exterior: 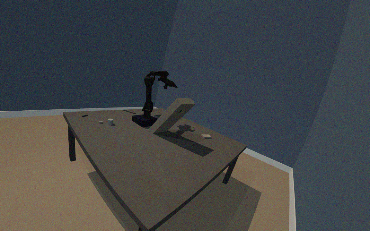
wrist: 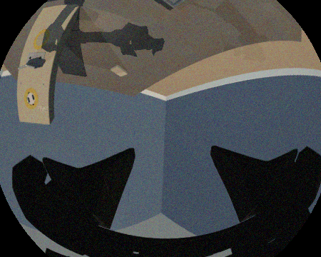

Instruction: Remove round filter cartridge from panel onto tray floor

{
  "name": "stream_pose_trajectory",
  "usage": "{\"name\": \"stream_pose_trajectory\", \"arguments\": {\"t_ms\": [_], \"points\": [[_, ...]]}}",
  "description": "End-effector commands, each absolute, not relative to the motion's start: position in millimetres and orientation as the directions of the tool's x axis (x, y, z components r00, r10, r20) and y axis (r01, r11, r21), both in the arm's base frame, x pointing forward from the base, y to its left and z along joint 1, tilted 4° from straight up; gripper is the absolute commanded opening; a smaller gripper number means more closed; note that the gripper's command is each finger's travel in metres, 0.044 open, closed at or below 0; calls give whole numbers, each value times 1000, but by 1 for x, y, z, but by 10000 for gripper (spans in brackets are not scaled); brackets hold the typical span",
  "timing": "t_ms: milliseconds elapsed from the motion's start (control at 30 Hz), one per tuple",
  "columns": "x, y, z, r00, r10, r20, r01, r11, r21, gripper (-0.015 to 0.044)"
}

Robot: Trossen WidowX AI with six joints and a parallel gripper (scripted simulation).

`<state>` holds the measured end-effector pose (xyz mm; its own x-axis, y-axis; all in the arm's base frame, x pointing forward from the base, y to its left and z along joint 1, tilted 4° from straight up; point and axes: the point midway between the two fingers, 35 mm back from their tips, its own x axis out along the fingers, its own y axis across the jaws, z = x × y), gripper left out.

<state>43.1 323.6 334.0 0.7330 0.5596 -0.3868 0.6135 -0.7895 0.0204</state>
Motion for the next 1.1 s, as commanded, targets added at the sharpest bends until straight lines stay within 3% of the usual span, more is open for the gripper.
{"name": "stream_pose_trajectory", "arguments": {"t_ms": [0, 133, 333, 500, 800, 1067], "points": [[44, 323, 334, 734, 558, -388, 610, -792, 16, 374], [72, 316, 330, 753, 511, -415, 526, -846, -89, 269], [145, 282, 318, 788, 380, -485, 194, -900, -390, 111], [198, 242, 306, 799, 275, -535, -151, -769, -621, 106], [261, 150, 287, 796, 118, -594, -577, -153, -803, 106], [284, 61, 273, 789, 2, -615, -526, 520, -673, 106]]}}
